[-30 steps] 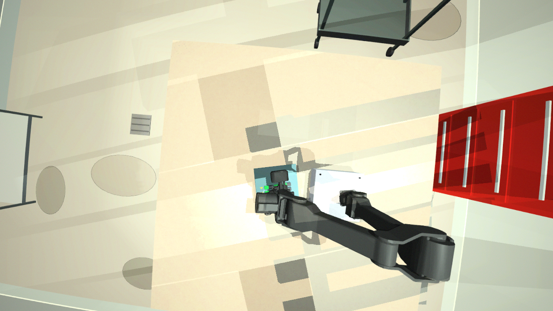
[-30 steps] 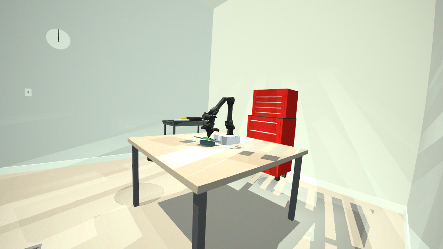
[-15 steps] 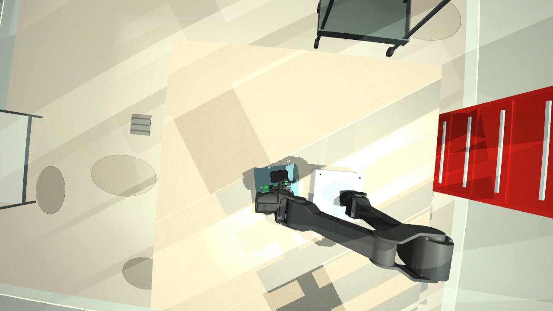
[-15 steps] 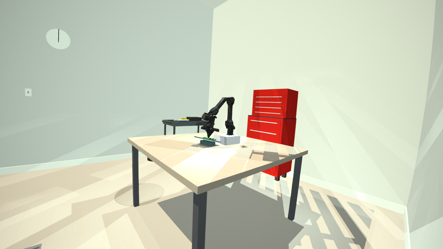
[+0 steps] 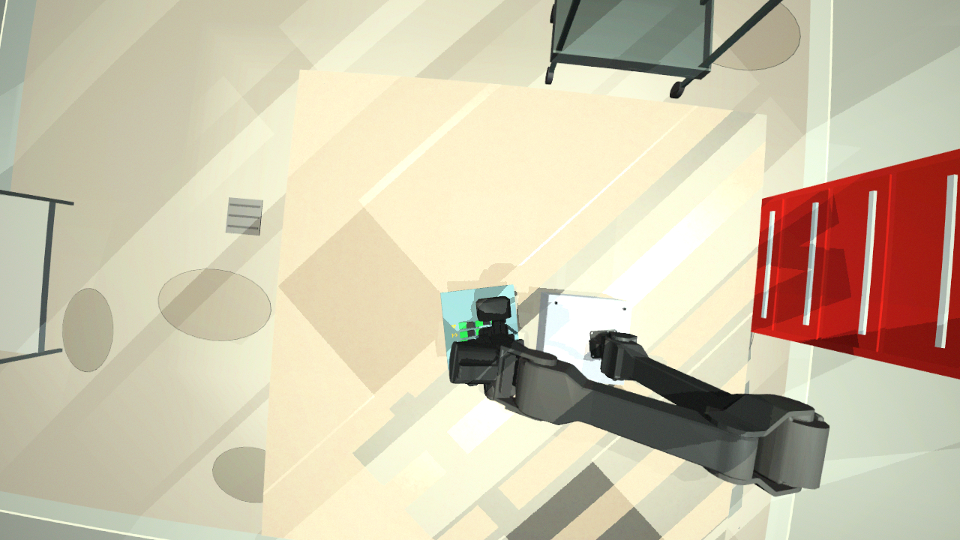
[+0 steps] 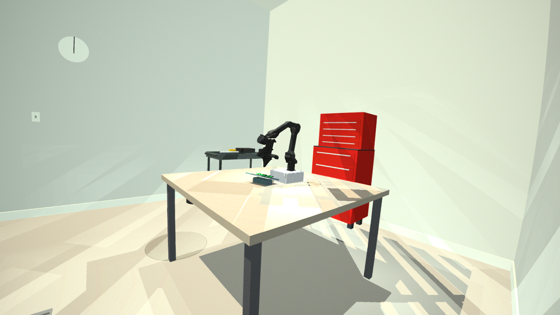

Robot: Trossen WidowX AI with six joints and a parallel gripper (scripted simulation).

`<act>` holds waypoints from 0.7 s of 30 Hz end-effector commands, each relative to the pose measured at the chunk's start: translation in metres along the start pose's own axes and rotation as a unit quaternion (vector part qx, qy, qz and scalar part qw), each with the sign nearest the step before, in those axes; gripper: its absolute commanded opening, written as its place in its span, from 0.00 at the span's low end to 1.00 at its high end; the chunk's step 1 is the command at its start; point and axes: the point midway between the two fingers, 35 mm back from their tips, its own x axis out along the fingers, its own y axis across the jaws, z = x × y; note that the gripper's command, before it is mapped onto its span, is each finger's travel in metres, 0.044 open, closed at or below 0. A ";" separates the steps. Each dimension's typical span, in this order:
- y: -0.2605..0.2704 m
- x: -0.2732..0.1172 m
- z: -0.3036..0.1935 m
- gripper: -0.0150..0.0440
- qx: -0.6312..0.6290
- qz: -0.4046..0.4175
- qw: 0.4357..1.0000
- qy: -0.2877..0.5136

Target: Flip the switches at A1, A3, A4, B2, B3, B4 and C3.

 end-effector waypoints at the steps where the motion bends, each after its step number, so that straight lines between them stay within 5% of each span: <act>1: -0.001 -0.006 -0.002 0.25 -0.002 0.003 1.000 0.003; 21: -0.020 0.039 -0.002 0.25 -0.002 0.002 1.000 0.016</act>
